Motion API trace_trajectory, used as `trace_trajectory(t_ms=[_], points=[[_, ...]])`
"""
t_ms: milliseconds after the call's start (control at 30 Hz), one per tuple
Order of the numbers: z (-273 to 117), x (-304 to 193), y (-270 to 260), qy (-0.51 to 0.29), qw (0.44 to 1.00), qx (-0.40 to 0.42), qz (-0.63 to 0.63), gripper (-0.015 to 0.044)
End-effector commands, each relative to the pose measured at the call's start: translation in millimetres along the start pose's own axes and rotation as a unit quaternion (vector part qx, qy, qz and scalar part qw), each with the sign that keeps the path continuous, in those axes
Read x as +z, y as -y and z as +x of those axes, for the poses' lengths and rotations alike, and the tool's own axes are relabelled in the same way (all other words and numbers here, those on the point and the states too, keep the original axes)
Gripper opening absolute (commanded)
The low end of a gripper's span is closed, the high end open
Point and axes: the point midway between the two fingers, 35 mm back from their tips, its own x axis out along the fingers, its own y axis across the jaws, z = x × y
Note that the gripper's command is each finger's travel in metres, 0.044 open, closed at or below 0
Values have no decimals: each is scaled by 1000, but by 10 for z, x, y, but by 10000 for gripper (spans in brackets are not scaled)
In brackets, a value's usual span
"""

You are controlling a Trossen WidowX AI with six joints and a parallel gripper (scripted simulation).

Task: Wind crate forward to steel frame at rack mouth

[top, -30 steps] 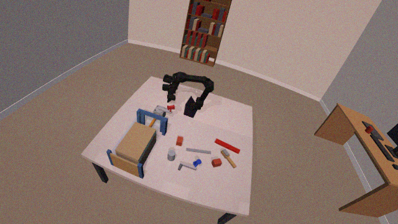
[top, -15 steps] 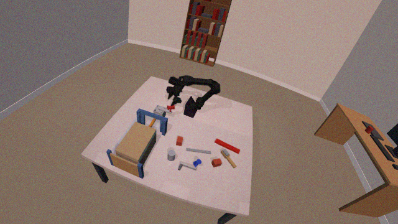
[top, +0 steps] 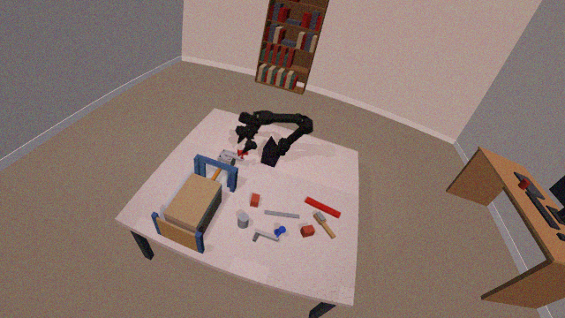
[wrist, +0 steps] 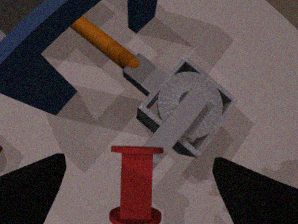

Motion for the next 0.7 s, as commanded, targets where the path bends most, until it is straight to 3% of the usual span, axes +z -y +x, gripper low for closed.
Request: trace_trajectory(t_ms=[0, 667], points=[[77, -42, -10, -2, 1000, 2, 3, 440], [366, -190, -14, -3, 1000, 3, 3, 440]])
